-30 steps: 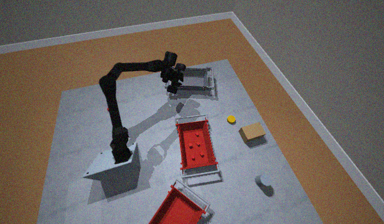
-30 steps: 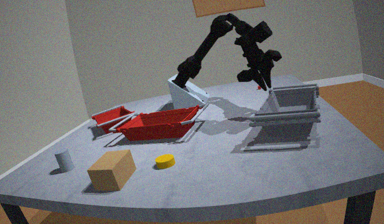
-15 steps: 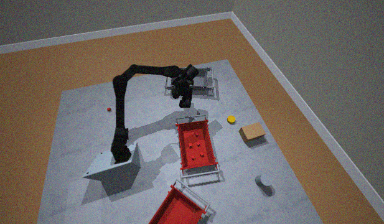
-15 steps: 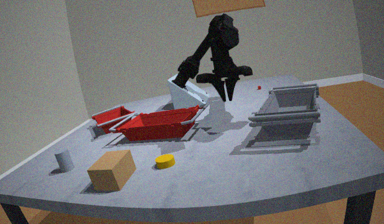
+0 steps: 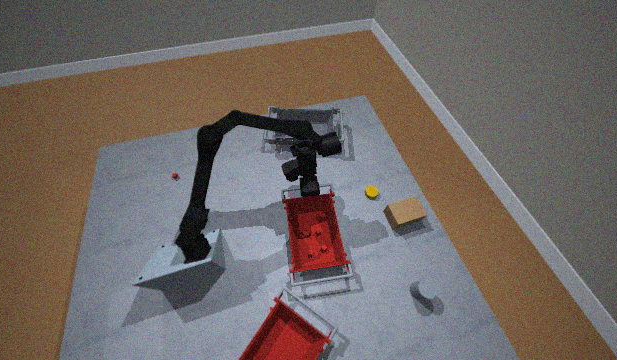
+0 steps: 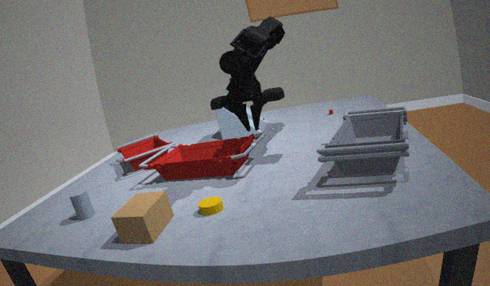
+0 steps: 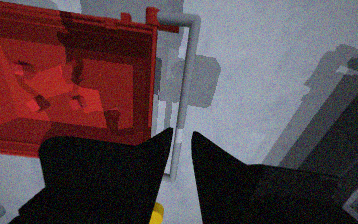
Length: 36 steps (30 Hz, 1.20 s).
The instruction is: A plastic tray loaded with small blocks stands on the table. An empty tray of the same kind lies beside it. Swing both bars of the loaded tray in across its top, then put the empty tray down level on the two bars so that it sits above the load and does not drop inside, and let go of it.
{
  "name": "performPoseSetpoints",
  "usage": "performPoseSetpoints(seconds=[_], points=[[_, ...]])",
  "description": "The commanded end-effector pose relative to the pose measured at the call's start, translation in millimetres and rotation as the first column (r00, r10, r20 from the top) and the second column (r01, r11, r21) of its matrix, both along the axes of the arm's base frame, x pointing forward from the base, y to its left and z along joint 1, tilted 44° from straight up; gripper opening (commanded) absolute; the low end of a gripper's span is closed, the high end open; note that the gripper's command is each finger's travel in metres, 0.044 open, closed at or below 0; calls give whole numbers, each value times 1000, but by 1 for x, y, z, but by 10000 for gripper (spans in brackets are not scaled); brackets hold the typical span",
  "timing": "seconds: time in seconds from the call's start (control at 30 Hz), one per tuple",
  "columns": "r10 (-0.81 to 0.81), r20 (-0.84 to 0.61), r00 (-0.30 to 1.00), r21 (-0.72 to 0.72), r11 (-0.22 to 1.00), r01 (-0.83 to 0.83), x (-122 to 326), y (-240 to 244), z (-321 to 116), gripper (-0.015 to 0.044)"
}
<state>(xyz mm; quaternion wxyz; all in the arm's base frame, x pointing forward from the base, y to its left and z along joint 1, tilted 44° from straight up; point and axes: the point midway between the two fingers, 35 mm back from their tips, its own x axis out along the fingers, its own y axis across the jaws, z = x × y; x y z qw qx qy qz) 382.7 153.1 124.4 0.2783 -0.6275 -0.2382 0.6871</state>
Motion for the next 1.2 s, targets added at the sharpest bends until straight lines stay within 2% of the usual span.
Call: performPoseSetpoints(seconds=[0.0, 0.23, 0.67, 0.83, 1.17], points=[[42, 8, 999, 20, 999, -42, -2, -2, -1, 89], [42, 8, 999, 20, 999, -42, -2, 3, -7, 89], [42, 8, 999, 23, 999, -42, -7, 40, -44, 89], [42, 8, 999, 23, 999, -42, -7, 38, -43, 89], [42, 8, 999, 21, 999, -42, -6, 3, -37, 89]])
